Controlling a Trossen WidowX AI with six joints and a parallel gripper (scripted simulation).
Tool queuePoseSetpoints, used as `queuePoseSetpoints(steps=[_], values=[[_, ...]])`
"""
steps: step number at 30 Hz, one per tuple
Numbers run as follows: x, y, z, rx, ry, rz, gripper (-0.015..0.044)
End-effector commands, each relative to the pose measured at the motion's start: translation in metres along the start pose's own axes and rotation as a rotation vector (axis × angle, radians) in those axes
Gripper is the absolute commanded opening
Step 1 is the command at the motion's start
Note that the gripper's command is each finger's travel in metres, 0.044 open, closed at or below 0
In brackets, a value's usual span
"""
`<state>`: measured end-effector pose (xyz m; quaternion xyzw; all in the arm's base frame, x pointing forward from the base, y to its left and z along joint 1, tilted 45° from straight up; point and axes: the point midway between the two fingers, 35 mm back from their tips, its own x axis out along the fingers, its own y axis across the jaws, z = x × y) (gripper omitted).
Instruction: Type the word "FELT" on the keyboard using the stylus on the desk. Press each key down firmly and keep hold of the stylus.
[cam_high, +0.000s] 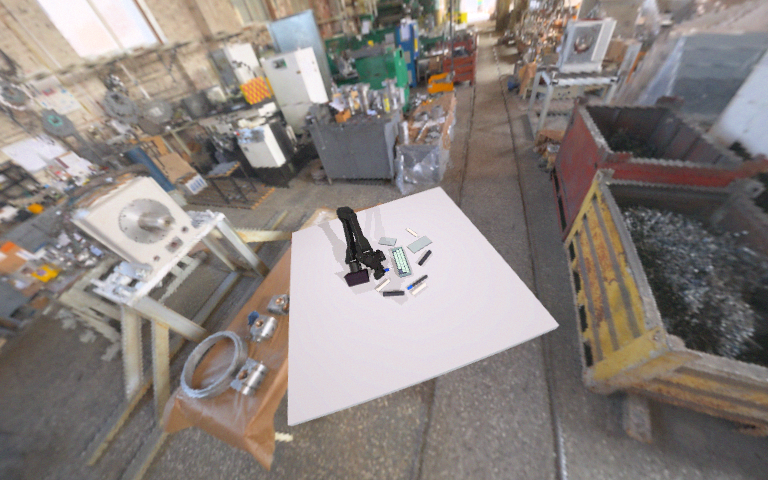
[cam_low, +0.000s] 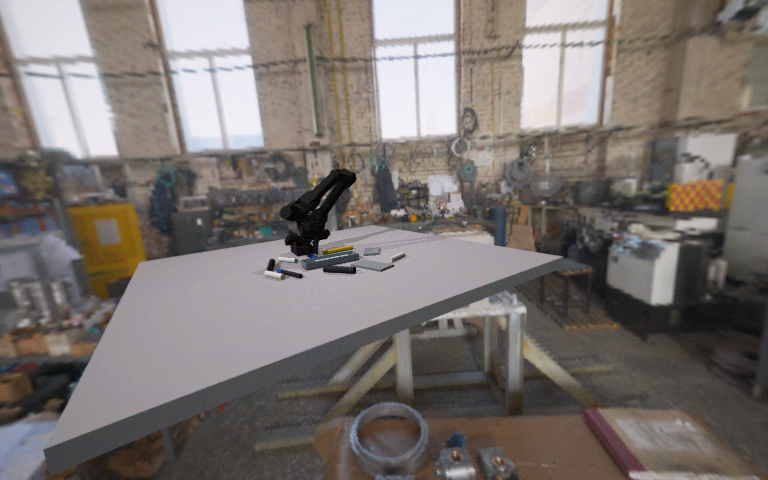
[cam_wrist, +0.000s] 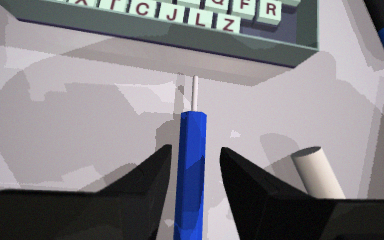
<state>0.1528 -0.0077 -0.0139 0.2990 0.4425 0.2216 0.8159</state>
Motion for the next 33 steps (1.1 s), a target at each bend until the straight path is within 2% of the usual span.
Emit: queuePoseSetpoints(steps=[1, 17, 22, 25, 33], values=[[0.0033, 0.0017, -0.0026, 0.008, 0.002, 0.006, 0.015], [0.009, 0.0018, -0.0059, 0.008, 0.001, 0.007, 0.015], [0.0079, 0.0007, -0.0049, 0.001, 0.002, 0.002, 0.0019], [0.0079, 0.0007, -0.0049, 0.001, 0.002, 0.002, 0.0], [0.0065, 0.0003, -0.0039, 0.001, 0.002, 0.001, 0.0]])
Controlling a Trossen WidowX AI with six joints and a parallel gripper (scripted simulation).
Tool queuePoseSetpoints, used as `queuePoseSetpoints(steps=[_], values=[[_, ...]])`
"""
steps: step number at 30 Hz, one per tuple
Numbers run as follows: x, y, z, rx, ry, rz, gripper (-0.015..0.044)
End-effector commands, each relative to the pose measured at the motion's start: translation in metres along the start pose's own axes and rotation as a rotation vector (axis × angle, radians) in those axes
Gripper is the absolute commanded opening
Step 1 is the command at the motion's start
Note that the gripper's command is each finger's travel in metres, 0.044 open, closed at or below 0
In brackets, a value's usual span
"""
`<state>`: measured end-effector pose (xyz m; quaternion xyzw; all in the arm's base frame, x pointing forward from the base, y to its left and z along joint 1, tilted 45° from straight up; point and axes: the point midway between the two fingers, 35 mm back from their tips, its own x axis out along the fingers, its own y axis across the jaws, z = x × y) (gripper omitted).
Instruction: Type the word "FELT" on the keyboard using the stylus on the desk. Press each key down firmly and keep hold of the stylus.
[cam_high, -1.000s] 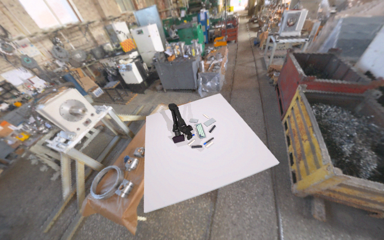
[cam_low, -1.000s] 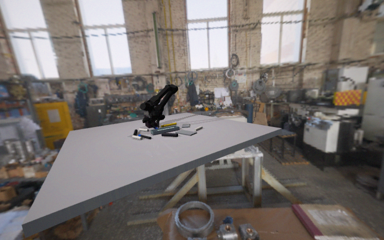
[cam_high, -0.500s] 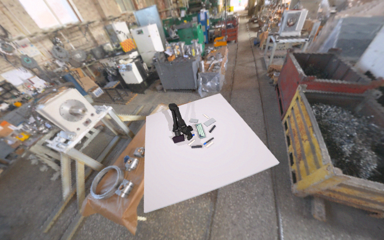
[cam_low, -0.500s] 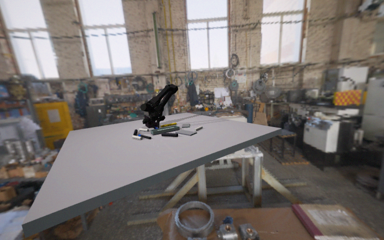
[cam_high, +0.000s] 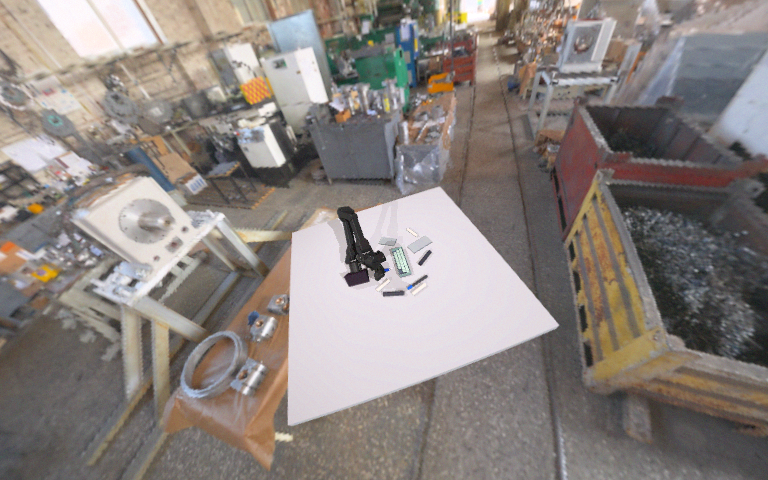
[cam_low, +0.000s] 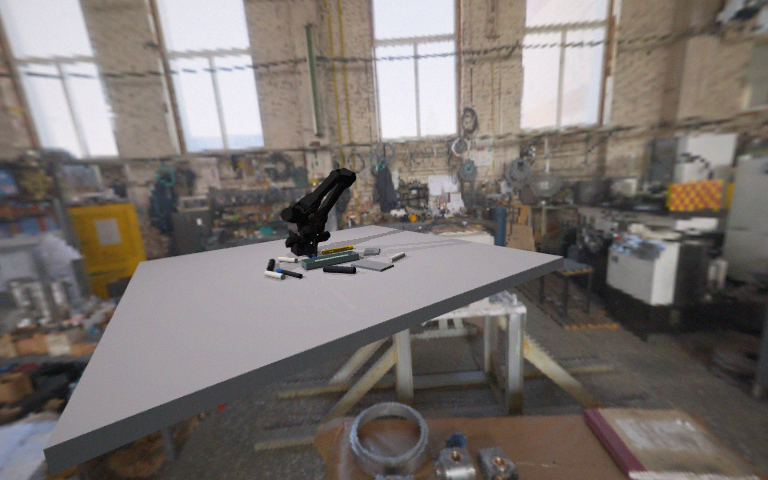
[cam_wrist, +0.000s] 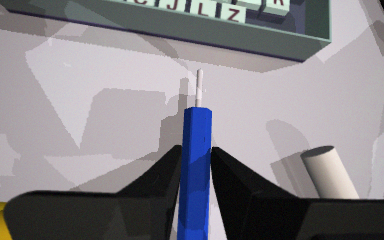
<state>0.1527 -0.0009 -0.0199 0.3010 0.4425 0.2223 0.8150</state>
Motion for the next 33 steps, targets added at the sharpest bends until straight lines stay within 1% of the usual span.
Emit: queuePoseSetpoints(steps=[1, 13, 19, 33], values=[[-0.003, -0.001, 0.002, -0.002, 0.001, -0.002, 0.0], [-0.041, -0.001, 0.024, -0.002, 0.001, -0.003, 0.0], [-0.04, -0.002, 0.024, 0.001, 0.002, -0.002, 0.0], [-0.043, -0.018, 0.04, -0.169, 0.33, -0.029, 0.0]])
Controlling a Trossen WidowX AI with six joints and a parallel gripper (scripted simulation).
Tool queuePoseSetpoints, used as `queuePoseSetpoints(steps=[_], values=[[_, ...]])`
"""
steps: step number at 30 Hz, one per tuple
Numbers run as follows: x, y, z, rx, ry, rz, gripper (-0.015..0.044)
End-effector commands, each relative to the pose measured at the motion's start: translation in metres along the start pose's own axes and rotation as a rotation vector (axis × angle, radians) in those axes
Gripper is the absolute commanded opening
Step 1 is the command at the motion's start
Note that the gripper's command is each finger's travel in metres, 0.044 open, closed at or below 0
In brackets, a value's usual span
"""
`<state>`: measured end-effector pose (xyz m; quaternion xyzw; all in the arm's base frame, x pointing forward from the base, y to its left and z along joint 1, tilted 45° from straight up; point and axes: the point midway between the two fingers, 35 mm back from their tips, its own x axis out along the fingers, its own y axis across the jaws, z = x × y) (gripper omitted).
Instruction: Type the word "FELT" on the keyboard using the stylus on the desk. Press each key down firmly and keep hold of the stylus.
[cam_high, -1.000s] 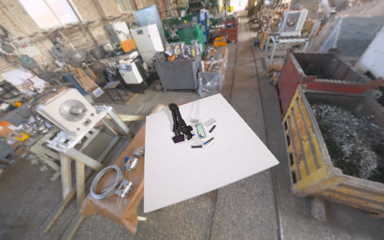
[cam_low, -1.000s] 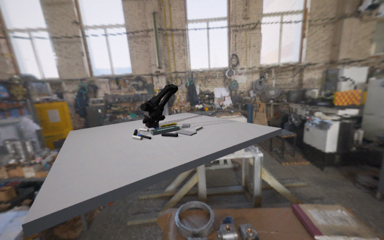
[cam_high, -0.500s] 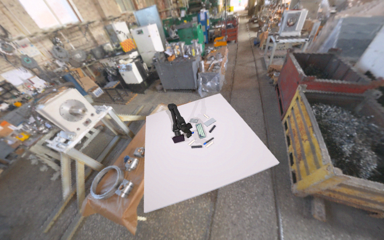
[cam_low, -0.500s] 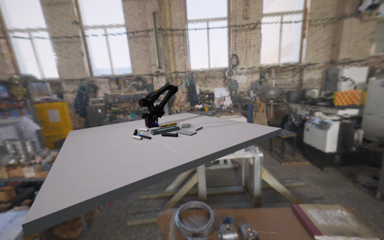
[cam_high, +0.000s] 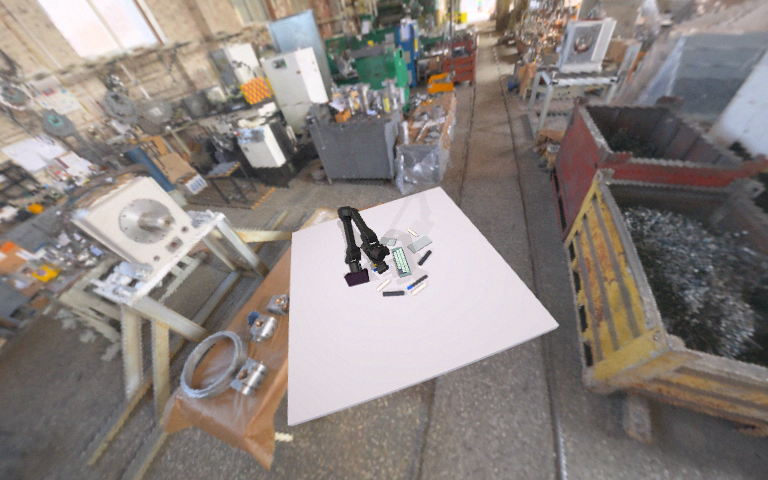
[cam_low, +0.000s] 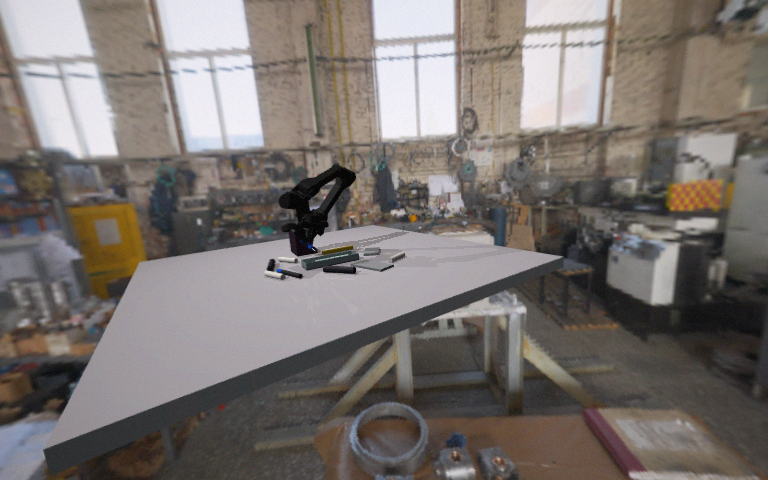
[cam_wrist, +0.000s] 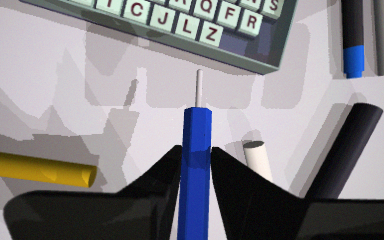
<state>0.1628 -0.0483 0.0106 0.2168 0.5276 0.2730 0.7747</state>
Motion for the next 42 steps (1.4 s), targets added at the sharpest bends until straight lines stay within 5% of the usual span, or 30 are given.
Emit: queuePoseSetpoints(steps=[1, 42], values=[[-0.001, -0.005, 0.005, -0.063, 0.11, -0.008, 0.0], [-0.01, -0.019, 0.113, -0.722, 1.004, -0.219, 0.0]])
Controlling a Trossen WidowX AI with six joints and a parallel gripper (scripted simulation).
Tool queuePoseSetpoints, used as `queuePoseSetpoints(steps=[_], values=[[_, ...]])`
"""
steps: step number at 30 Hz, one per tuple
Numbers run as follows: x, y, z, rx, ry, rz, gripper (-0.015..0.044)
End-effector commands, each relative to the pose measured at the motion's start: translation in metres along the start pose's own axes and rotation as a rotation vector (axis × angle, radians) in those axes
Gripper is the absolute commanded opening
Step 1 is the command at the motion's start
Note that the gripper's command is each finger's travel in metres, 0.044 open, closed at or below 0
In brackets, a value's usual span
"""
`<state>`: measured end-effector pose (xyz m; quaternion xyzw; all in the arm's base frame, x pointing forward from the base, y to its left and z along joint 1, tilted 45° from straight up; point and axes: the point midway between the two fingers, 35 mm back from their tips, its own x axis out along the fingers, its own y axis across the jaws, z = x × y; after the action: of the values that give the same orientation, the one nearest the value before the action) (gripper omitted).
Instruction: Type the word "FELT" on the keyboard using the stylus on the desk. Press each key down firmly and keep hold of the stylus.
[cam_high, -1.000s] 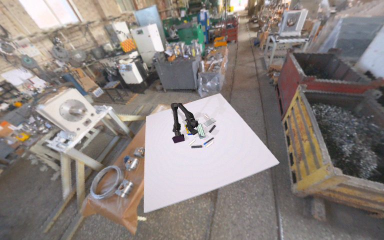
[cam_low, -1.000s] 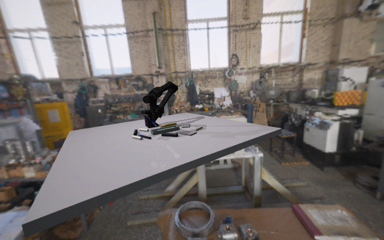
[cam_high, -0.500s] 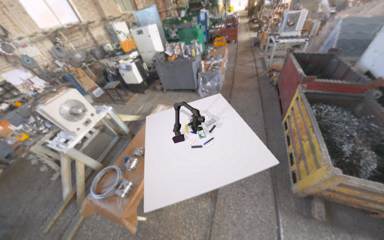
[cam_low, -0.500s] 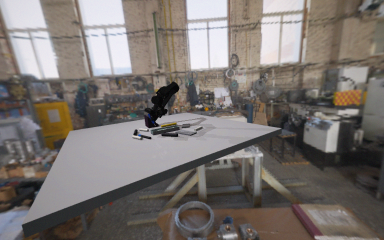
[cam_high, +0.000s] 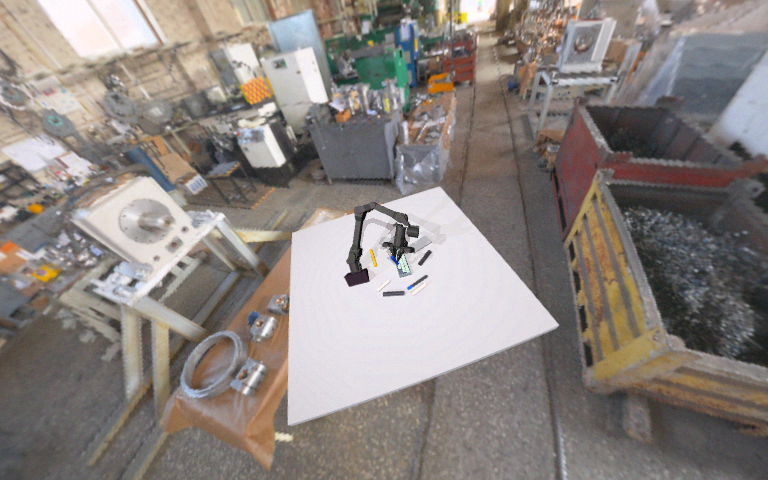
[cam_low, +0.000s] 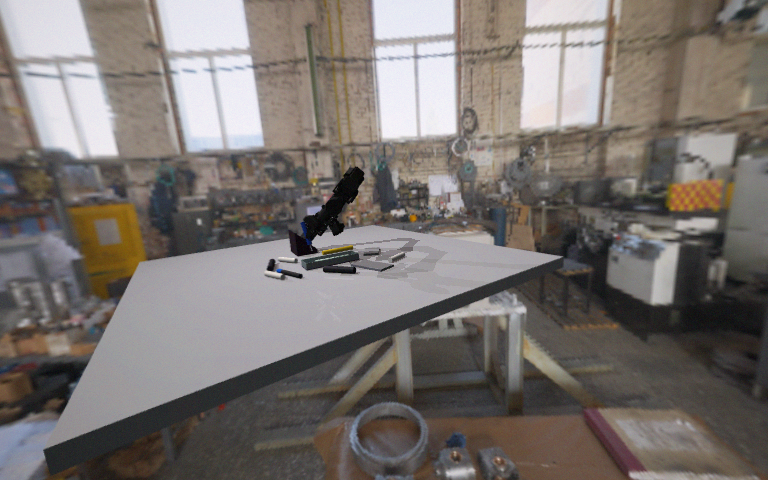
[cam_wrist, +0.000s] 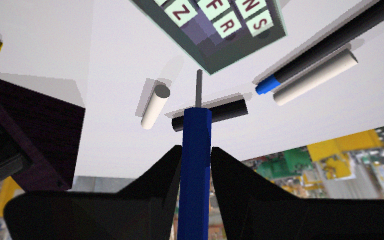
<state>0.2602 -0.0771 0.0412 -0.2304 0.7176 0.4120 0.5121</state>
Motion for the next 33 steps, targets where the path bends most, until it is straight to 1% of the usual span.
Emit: queuePoseSetpoints(steps=[1, 10, 17, 24, 33], values=[[-0.009, -0.006, 0.008, -0.081, 0.097, -0.024, 0.0], [-0.031, -0.016, 0.025, -0.215, 0.266, -0.08, 0.0], [-0.03, -0.016, 0.027, -0.217, 0.269, -0.081, 0.0], [-0.007, -0.012, 0.049, -0.218, 0.268, -0.081, 0.0], [-0.006, -0.011, 0.05, -0.218, 0.268, -0.081, 0.0]])
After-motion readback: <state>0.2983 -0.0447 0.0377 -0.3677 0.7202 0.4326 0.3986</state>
